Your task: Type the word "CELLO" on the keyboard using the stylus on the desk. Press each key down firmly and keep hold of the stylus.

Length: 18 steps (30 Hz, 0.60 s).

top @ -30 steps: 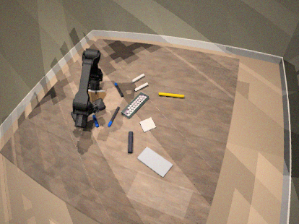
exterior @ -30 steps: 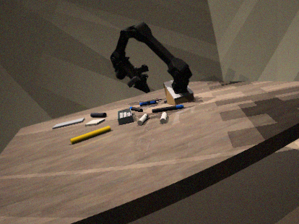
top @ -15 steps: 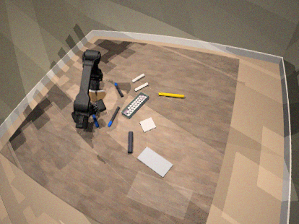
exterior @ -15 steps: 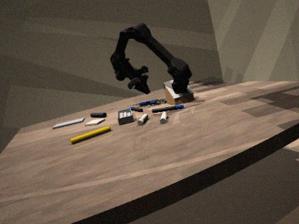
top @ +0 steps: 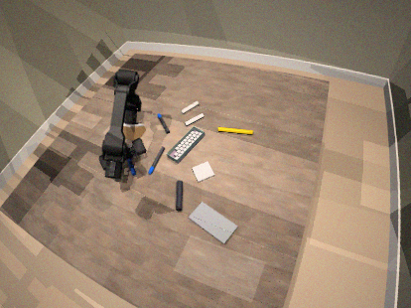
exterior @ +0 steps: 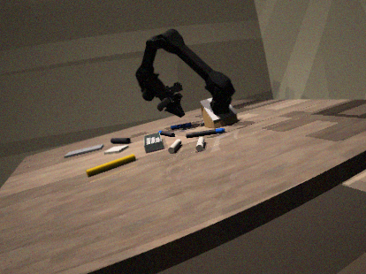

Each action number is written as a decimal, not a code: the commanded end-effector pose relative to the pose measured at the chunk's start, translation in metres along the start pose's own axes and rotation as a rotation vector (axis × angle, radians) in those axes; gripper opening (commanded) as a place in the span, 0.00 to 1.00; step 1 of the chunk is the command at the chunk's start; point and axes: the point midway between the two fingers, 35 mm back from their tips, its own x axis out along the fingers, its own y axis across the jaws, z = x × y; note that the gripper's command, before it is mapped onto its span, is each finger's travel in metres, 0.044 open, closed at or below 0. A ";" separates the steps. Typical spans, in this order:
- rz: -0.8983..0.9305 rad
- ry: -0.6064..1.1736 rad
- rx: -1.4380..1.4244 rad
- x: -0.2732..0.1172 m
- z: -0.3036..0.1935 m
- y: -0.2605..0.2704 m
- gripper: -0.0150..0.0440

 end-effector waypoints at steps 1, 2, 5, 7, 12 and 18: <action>-0.005 0.002 0.003 0.003 -0.002 -0.001 0.51; -0.005 0.002 0.003 0.004 -0.002 -0.001 0.51; -0.005 0.002 0.003 0.005 -0.003 -0.001 0.51; -0.005 0.002 0.003 0.007 -0.004 -0.001 0.51; -0.005 0.002 0.003 0.010 -0.006 -0.001 0.51; -0.005 0.002 0.003 0.013 -0.008 -0.001 0.51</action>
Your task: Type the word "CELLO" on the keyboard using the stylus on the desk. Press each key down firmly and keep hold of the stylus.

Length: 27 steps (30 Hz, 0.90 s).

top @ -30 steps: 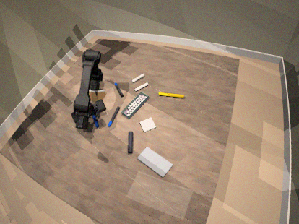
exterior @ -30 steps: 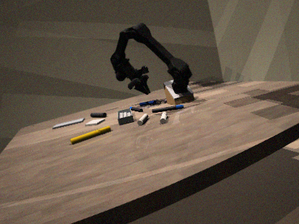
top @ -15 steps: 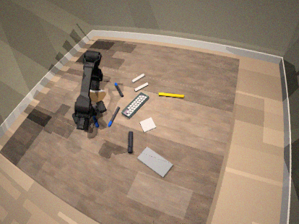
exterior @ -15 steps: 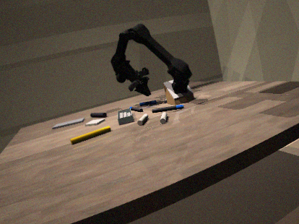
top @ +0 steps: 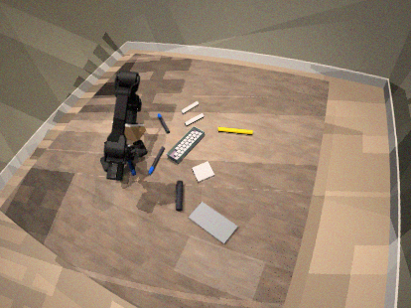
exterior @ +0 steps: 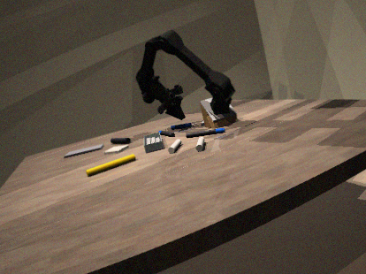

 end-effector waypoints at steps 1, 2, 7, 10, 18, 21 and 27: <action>-0.005 0.001 0.003 0.004 -0.002 0.000 0.51; -0.005 0.001 0.003 0.005 -0.002 0.000 0.51; -0.005 0.001 0.003 0.007 -0.004 0.000 0.51; -0.005 0.001 0.003 0.009 -0.004 0.000 0.51; -0.005 0.001 0.003 0.013 -0.007 0.000 0.51; -0.005 0.001 0.003 0.015 -0.008 0.000 0.51; -0.005 0.001 0.003 0.019 -0.010 -0.001 0.51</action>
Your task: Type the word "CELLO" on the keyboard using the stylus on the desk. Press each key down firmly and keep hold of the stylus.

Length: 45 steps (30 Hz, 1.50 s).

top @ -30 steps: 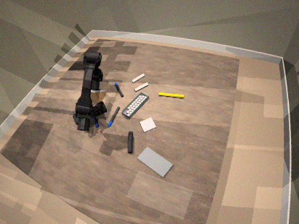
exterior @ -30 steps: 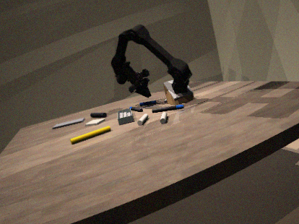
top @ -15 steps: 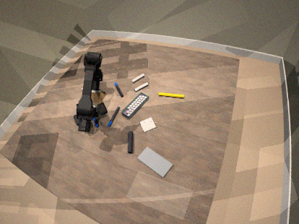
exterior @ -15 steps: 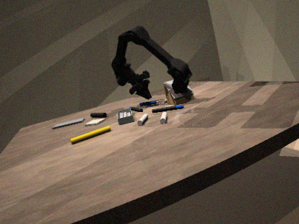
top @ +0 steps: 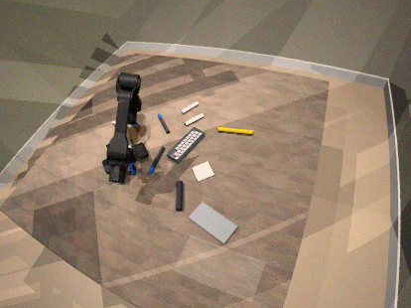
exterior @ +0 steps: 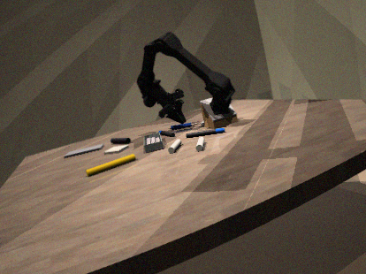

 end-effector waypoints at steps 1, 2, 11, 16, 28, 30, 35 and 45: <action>-0.005 0.001 0.003 0.003 -0.002 0.000 0.51; -0.005 0.001 0.003 0.004 -0.002 0.000 0.51; -0.005 0.001 0.003 0.010 -0.005 -0.001 0.51; -0.005 0.001 0.003 0.012 -0.007 -0.001 0.51; -0.001 -0.002 0.000 0.012 -0.006 0.000 0.27; -0.001 -0.002 0.000 0.012 -0.006 0.000 0.25; -0.001 -0.002 0.000 0.012 -0.006 0.000 0.25; -0.001 -0.003 0.002 -0.030 0.018 0.000 0.25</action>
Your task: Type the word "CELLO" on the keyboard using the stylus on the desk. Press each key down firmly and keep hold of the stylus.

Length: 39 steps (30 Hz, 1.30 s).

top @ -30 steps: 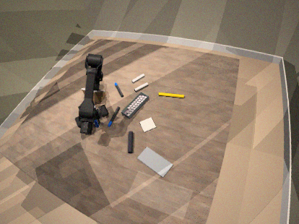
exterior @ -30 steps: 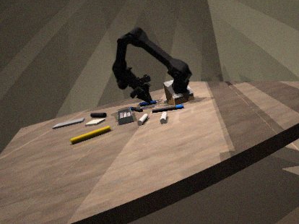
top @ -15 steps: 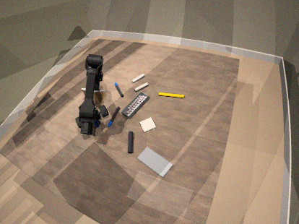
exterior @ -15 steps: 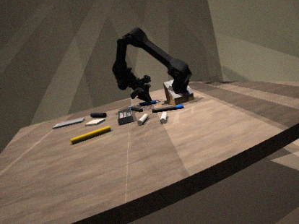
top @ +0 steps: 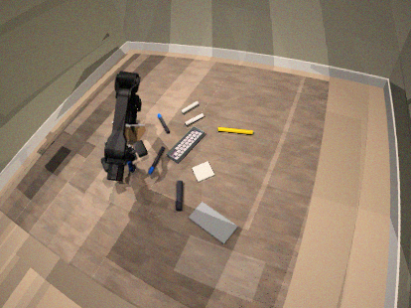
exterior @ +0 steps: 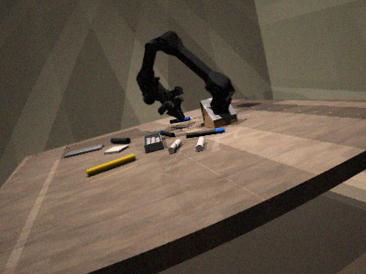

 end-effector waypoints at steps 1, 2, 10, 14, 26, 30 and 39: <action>0.008 0.007 -0.003 -0.020 0.011 0.001 0.25; 0.008 0.007 -0.003 -0.020 0.011 0.001 0.25; 0.041 0.014 -0.099 -0.022 0.007 -0.004 0.25; 0.097 0.006 -0.258 -0.029 0.004 -0.012 0.25; 0.272 -0.078 -0.739 -0.046 -0.002 -0.043 0.25; 0.317 -0.112 -0.900 -0.051 -0.004 -0.052 0.25; 0.420 -0.222 -1.255 -0.060 -0.005 -0.077 0.25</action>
